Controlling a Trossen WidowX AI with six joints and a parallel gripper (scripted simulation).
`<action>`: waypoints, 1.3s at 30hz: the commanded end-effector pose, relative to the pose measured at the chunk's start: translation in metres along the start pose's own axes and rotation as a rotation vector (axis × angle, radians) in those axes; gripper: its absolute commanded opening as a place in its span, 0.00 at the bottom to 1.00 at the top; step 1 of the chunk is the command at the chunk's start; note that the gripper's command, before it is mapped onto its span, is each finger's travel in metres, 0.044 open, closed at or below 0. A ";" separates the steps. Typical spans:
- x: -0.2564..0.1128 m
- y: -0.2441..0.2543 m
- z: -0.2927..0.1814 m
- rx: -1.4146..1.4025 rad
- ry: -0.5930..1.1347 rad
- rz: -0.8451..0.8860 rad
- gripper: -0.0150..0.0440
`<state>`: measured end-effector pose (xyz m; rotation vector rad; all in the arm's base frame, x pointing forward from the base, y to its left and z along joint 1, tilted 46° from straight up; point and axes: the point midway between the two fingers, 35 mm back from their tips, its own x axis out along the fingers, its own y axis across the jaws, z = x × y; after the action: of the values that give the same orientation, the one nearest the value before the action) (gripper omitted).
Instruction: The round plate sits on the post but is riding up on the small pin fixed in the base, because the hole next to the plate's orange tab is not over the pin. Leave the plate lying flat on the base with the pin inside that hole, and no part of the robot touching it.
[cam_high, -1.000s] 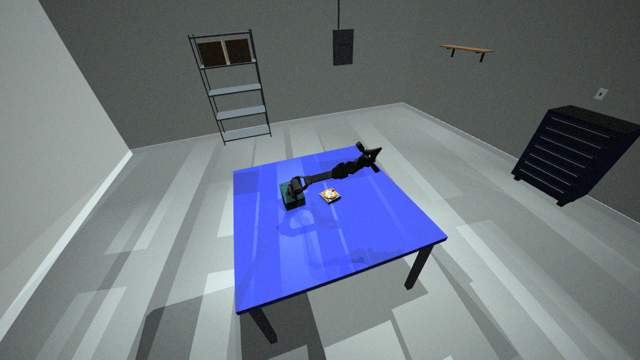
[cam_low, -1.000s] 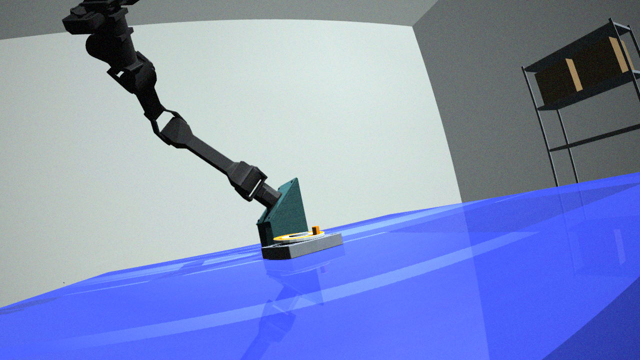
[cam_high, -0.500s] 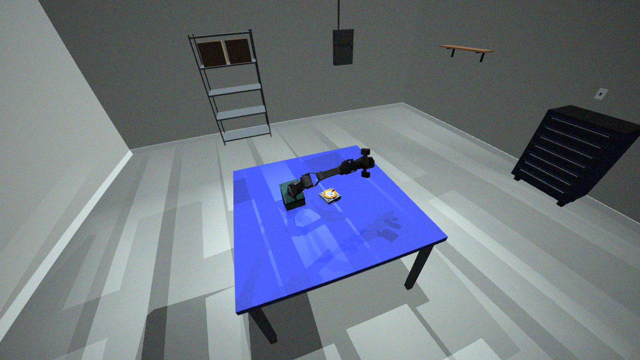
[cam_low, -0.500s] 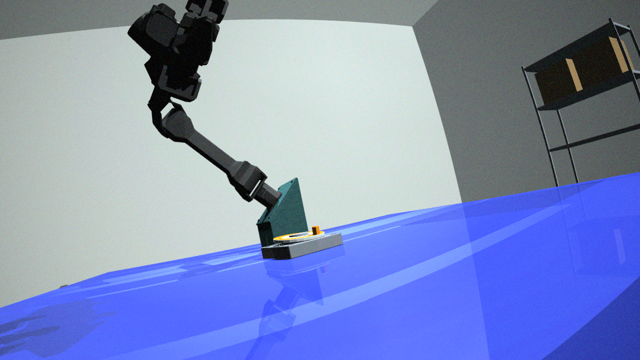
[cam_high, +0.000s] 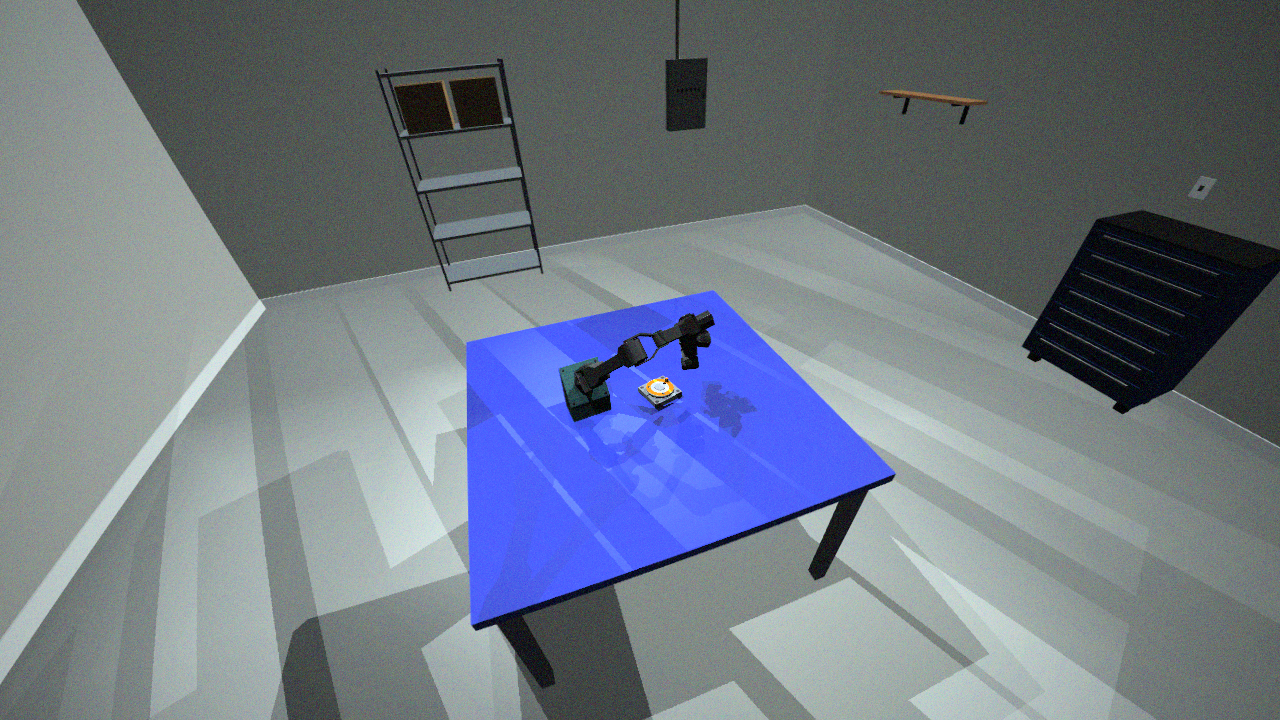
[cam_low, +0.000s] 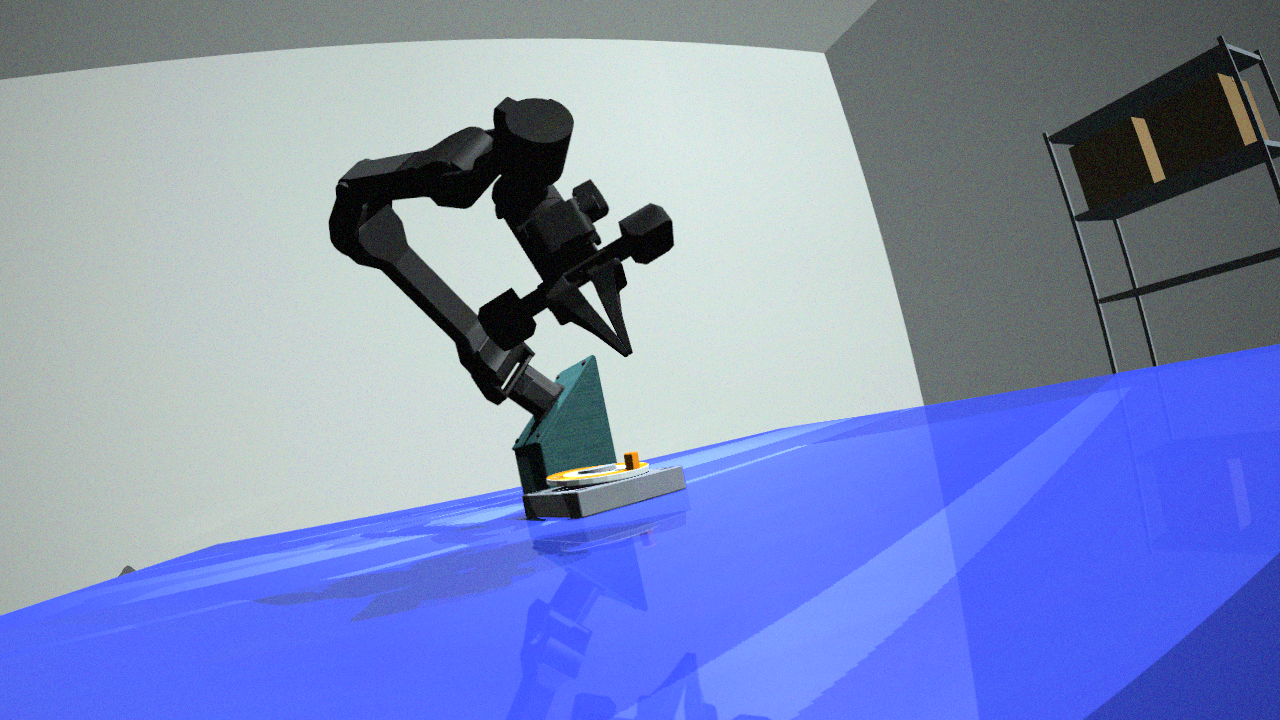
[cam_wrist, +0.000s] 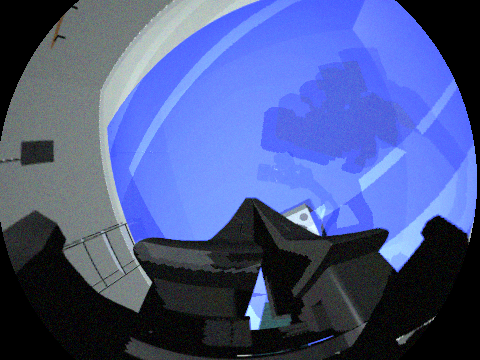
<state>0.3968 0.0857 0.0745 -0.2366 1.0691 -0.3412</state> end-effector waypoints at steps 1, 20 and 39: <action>0.021 -0.021 -0.067 -0.285 0.194 -0.275 0.25; 0.059 -0.042 -0.085 -0.353 0.229 -0.334 0.25; 0.068 -0.034 -0.100 -0.353 0.229 -0.334 0.25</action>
<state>0.3377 0.0252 -0.0097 -0.7115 1.3050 -0.4865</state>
